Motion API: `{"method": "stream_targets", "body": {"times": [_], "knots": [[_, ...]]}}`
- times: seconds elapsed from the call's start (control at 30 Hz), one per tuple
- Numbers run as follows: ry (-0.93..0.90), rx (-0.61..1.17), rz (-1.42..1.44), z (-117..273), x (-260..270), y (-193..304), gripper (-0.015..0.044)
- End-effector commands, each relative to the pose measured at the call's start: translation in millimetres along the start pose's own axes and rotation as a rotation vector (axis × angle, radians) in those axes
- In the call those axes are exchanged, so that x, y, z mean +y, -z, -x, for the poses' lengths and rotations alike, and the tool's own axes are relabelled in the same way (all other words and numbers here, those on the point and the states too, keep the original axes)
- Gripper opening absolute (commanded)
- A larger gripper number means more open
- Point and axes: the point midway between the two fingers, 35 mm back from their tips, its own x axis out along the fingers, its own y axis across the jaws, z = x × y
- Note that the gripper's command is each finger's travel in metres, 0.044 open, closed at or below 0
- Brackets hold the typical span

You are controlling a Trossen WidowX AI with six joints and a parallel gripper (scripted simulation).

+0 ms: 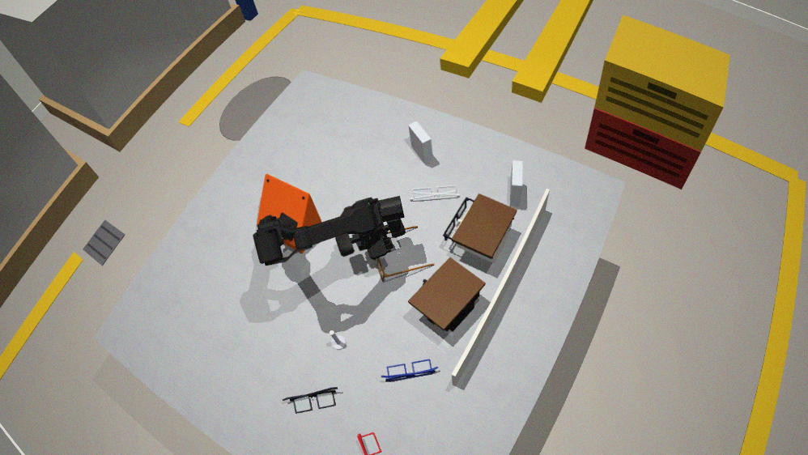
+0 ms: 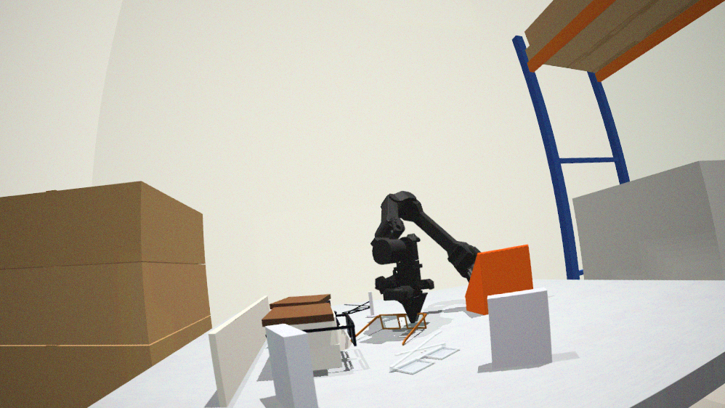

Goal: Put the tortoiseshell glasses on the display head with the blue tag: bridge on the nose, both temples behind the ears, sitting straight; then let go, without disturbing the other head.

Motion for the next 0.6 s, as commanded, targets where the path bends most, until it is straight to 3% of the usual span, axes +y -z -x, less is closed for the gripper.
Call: {"method": "stream_targets", "body": {"times": [0.0, 0.17, 0.57], "knots": [[-0.001, 0.000, -0.001, 0.2, 0.1, -0.2, 0.0033], [-0.001, 0.000, -0.001, 0.2, 0.1, -0.2, 0.0000], [-0.002, 0.002, 0.002, 19.5, 3.4, -0.6, 0.0000]]}}
